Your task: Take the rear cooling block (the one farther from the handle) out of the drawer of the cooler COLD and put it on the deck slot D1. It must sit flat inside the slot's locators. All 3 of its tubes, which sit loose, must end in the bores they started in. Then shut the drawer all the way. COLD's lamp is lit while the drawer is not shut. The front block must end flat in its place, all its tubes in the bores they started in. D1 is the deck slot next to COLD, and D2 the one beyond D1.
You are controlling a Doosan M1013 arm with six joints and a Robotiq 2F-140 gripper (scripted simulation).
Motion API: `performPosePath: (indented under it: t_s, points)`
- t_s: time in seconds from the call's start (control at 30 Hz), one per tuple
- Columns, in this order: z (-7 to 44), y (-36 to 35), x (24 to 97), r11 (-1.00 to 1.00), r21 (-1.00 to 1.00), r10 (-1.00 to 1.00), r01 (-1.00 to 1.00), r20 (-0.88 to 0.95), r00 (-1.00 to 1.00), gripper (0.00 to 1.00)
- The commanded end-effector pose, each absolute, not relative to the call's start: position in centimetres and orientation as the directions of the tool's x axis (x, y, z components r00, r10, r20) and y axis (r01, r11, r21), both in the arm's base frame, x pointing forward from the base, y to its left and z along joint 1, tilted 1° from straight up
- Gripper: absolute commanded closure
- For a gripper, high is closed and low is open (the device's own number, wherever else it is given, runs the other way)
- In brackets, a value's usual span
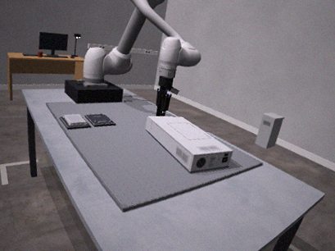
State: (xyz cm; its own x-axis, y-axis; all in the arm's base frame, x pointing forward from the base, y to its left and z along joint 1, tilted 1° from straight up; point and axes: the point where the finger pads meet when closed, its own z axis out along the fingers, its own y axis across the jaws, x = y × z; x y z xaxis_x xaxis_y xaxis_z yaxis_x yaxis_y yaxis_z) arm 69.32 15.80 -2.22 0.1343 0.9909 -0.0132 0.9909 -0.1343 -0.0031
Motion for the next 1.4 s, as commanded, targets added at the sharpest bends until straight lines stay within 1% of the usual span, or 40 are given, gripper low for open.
performPosePath:
  t_s: [0.0, 1.37]
  points:
    - [-2.3, 15.8, 69.3, -0.135, -0.003, 0.991, 0.991, -0.013, 0.135, 0.66]
    - [-2.3, 16.0, 67.9, -0.134, -0.001, 0.991, 0.991, -0.014, 0.134, 0.66]
